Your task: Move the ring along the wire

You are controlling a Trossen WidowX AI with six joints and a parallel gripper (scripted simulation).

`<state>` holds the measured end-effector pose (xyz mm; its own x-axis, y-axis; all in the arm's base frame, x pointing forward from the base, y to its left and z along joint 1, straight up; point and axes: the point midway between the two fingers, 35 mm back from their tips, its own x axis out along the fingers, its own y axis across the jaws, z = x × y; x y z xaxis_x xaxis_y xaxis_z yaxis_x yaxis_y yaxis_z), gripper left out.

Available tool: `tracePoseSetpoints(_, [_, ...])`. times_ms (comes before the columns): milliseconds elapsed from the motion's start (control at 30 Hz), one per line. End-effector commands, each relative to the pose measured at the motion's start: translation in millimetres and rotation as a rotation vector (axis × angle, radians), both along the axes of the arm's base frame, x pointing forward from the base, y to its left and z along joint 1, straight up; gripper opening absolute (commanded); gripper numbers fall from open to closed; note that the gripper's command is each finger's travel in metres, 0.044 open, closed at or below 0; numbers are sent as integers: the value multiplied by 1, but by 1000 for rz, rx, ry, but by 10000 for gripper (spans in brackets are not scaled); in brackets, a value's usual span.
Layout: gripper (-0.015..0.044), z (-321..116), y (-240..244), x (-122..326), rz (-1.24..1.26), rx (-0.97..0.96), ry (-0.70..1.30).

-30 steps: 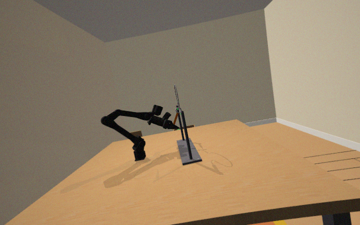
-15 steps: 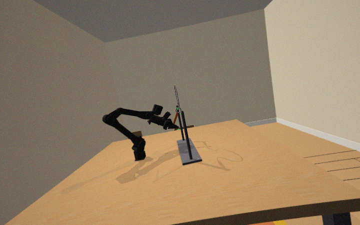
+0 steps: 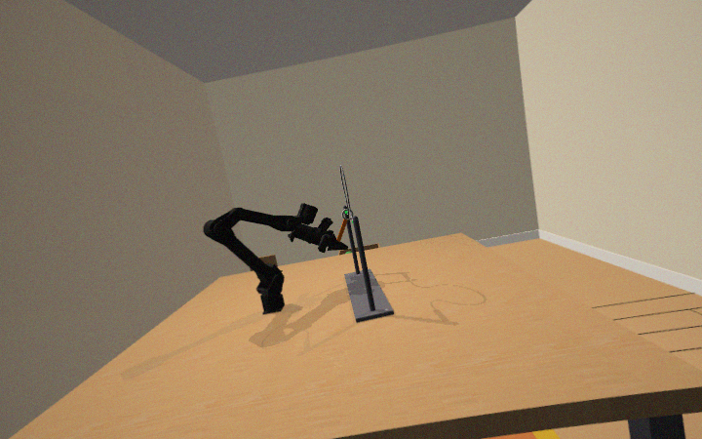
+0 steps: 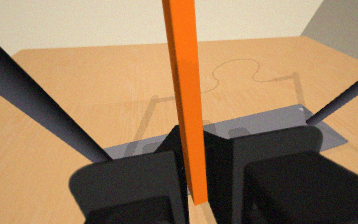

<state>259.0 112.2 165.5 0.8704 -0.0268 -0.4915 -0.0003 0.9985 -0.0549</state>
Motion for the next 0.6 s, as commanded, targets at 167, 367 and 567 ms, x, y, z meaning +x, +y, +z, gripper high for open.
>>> tracePoseSetpoints(167, [-150, 2, 10, 1, -6, 3, -1])
tracePoseSetpoints(367, [-150, 2, 16, 0, -6, 3, -2])
tracePoseSetpoints(567, [-150, 2, 22, -1, -6, 4, -2])
